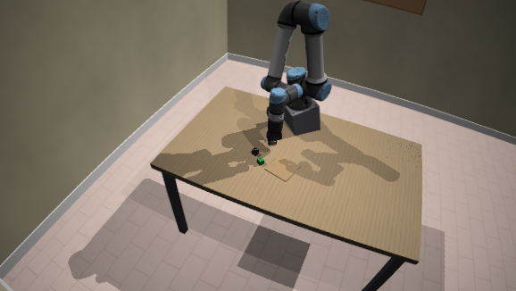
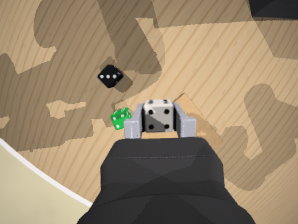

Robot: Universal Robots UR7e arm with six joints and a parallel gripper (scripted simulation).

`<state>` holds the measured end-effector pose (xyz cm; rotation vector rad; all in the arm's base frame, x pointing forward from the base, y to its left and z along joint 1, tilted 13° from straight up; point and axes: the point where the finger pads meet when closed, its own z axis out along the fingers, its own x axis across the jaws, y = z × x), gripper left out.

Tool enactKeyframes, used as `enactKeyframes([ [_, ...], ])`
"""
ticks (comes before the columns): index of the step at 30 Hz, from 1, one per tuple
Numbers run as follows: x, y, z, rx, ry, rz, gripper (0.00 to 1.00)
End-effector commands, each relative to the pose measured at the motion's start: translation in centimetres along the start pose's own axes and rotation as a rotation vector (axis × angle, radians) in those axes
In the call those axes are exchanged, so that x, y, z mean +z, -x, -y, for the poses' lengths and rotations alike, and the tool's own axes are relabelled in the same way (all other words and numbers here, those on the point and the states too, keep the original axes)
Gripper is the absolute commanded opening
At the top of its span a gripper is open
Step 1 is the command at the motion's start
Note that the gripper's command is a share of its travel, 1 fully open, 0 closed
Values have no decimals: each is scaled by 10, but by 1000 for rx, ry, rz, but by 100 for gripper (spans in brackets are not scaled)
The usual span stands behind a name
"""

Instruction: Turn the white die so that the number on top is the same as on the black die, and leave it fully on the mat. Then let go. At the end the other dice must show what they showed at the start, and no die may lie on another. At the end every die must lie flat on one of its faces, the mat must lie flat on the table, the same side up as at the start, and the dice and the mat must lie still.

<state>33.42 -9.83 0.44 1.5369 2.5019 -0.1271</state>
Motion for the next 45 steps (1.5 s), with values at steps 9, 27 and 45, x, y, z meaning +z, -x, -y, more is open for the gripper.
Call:
enactKeyframes([
  [9,7,-27,-67,-368,-6,2,57],
  [27,10,-48,-99,-544,-1,5,57],
  [45,11,-47,-98,-541,262,-68,57],
])
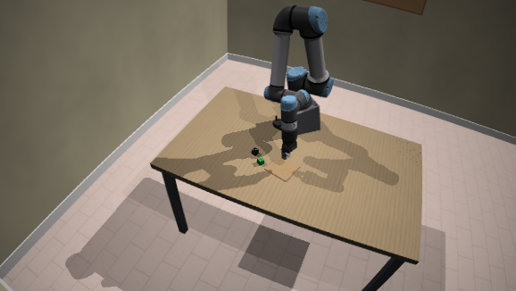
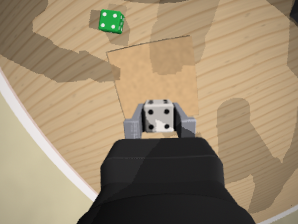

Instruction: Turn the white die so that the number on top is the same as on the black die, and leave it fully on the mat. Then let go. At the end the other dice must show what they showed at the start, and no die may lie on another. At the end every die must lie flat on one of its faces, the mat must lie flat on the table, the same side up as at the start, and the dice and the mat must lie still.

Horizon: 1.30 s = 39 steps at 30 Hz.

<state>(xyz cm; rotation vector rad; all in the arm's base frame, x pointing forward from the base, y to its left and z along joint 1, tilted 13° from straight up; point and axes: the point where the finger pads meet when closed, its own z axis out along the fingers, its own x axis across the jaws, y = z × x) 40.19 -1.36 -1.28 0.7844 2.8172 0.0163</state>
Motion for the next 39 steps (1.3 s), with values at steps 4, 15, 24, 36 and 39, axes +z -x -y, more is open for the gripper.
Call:
enactKeyframes([
  [4,0,0,1,-2,228,0,57],
  [15,1,0,2,-3,486,-2,57],
  [24,2,0,2,-5,704,-4,57],
  [36,2,0,3,-5,878,-3,57],
  [39,2,0,3,-3,902,-1,57],
])
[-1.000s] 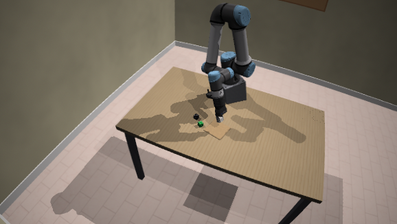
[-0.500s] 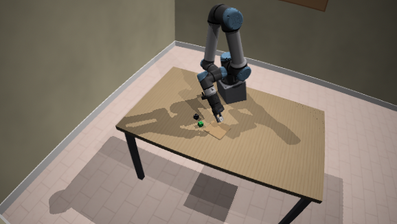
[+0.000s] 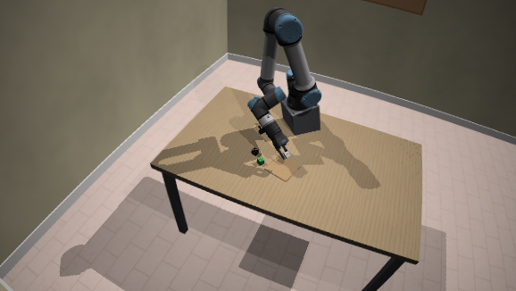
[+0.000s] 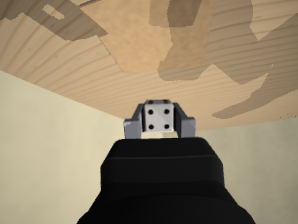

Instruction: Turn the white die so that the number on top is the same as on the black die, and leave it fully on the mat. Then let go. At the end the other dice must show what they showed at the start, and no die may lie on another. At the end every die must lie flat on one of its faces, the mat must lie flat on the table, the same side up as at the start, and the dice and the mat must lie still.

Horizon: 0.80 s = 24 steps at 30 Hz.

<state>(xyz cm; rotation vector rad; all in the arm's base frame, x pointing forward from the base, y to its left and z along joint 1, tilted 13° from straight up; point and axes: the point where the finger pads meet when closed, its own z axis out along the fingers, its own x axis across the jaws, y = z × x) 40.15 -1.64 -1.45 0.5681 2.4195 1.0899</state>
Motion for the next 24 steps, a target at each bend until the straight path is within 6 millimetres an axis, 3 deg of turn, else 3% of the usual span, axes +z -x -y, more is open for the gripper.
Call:
enactKeyframes([
  [1,0,0,0,-7,72,-16,57],
  [24,5,0,9,-6,83,-14,57],
])
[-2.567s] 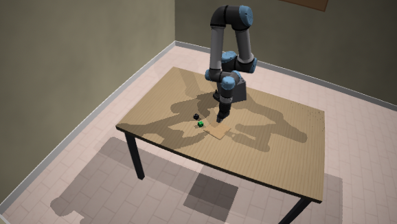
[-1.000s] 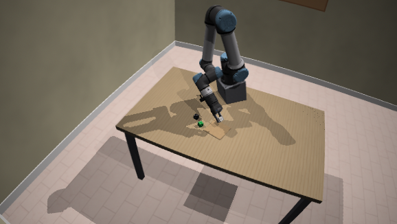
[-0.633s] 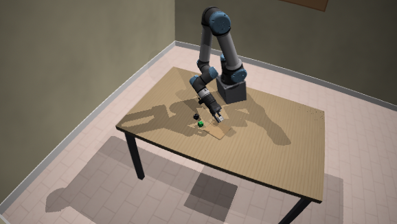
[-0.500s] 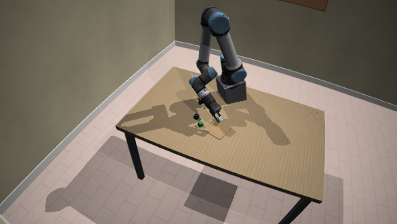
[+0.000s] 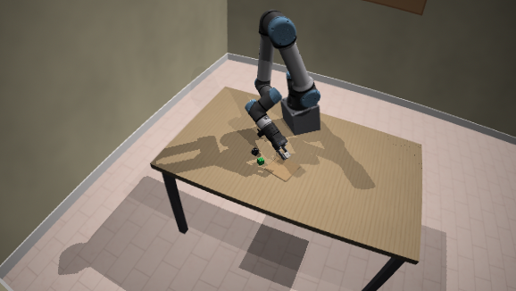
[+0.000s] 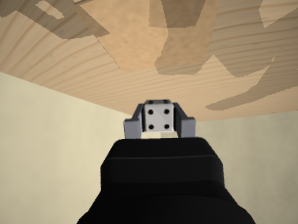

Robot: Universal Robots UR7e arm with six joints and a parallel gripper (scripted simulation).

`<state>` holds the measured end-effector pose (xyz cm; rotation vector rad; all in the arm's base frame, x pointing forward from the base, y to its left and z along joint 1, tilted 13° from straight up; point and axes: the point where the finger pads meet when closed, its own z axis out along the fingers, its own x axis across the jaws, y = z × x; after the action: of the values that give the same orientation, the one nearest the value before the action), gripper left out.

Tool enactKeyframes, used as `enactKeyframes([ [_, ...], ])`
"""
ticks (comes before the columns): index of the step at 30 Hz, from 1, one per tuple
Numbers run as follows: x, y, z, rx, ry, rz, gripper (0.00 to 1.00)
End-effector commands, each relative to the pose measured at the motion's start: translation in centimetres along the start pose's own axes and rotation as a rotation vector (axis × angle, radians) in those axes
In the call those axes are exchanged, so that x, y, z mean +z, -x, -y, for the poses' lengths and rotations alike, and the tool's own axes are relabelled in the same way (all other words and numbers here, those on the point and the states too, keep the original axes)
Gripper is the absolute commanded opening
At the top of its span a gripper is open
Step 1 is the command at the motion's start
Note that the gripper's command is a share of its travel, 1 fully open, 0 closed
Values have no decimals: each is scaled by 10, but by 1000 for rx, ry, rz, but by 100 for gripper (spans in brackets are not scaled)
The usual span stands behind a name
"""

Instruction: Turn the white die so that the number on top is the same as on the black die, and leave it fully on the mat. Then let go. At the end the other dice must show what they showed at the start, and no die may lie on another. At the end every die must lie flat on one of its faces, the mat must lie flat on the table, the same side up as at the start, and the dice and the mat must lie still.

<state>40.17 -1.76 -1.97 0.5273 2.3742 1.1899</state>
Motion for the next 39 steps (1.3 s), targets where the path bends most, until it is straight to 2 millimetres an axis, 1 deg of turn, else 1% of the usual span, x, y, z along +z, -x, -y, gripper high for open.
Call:
enactKeyframes([
  [1,3,0,6,-1,0,0,57],
  [13,19,0,37,-1,0,0,57],
  [15,19,0,37,-1,0,0,57],
  [22,26,0,51,-1,0,0,57],
  [28,29,0,56,-1,0,0,57],
  [39,29,0,56,-1,0,0,57],
])
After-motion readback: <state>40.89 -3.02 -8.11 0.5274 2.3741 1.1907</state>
